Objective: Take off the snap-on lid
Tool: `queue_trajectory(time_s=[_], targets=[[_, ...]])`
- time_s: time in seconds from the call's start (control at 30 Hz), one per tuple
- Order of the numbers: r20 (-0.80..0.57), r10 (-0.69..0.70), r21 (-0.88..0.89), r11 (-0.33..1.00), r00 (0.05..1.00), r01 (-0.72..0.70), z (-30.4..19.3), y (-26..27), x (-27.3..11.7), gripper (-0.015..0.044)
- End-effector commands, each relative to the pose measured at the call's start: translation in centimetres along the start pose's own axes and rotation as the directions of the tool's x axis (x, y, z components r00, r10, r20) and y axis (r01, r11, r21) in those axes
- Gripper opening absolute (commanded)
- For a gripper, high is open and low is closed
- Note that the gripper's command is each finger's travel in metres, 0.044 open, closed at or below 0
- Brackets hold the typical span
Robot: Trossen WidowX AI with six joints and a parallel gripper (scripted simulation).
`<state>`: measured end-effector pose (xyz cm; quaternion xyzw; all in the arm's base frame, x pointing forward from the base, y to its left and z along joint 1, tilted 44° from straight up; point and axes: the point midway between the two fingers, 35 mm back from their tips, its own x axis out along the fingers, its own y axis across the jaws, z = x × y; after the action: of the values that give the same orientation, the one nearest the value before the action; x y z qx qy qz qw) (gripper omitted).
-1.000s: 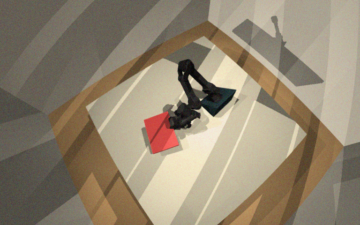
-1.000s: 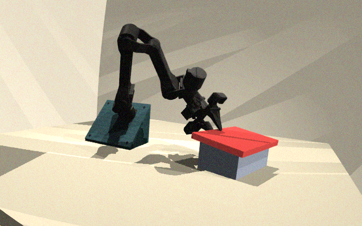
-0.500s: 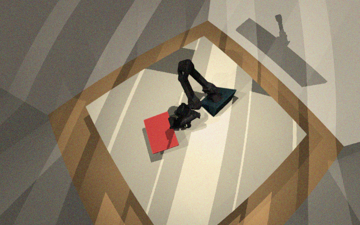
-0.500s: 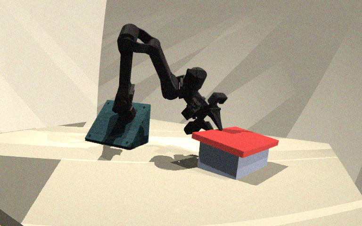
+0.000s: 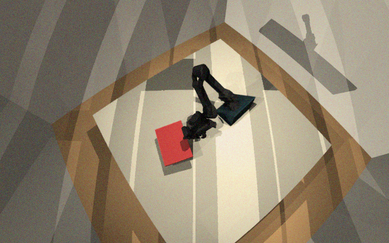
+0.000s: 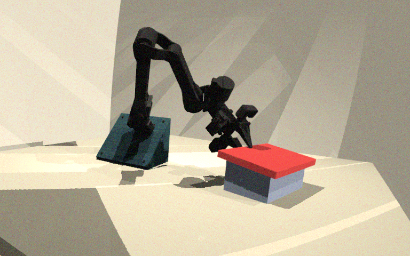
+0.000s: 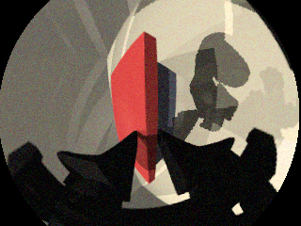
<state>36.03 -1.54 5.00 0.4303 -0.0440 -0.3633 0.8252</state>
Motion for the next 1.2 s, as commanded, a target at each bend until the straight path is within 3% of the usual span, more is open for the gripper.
queue_trajectory(time_s=[0.0, 1.17], targets=[[-0.001, 0.0, -0.002, 1.0, 1.0, 0.0, 0.0, 0.0, 0.1, 0.0], [-0.003, 0.004, 0.001, 1.0, 1.0, -0.004, 0.0, 1.2, -0.7, 0.0]])
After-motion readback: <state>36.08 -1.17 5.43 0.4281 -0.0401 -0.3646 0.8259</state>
